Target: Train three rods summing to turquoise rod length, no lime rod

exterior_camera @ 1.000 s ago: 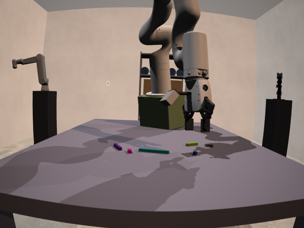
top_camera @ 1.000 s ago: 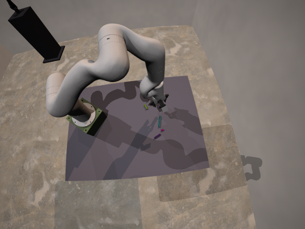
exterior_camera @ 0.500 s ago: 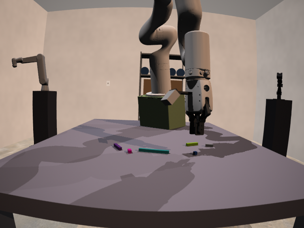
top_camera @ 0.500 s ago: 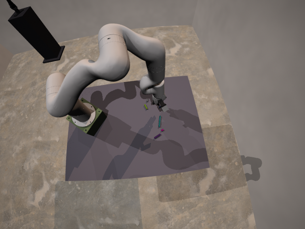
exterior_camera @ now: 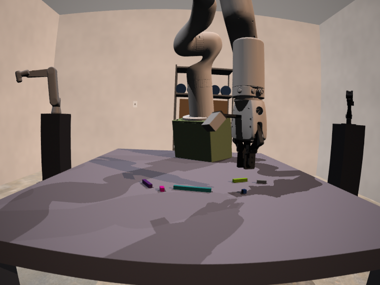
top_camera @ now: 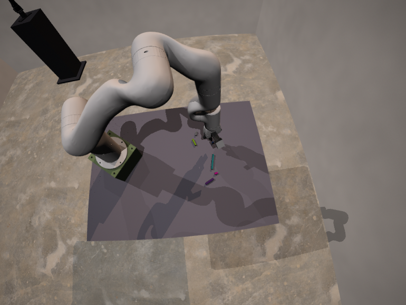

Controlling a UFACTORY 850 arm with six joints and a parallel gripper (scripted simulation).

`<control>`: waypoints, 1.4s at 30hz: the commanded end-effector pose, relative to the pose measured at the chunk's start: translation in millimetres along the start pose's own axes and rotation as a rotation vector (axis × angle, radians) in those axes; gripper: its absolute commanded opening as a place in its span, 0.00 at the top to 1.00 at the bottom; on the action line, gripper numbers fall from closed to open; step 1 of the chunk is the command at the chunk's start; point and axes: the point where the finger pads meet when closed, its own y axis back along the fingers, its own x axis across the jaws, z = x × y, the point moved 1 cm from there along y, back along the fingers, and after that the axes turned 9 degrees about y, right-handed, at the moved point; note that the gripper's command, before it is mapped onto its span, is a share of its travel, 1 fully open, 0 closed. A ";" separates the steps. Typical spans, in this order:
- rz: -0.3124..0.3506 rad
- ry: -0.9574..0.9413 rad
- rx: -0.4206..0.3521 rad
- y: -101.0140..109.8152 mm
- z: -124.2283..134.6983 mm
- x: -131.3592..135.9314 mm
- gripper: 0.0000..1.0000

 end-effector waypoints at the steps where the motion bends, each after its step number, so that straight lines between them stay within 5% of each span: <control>1: 0.034 0.002 -0.024 0.8 -0.9 -1.5 0.76; 42: 0.035 0.002 -0.025 -31.6 -0.9 -1.6 0.76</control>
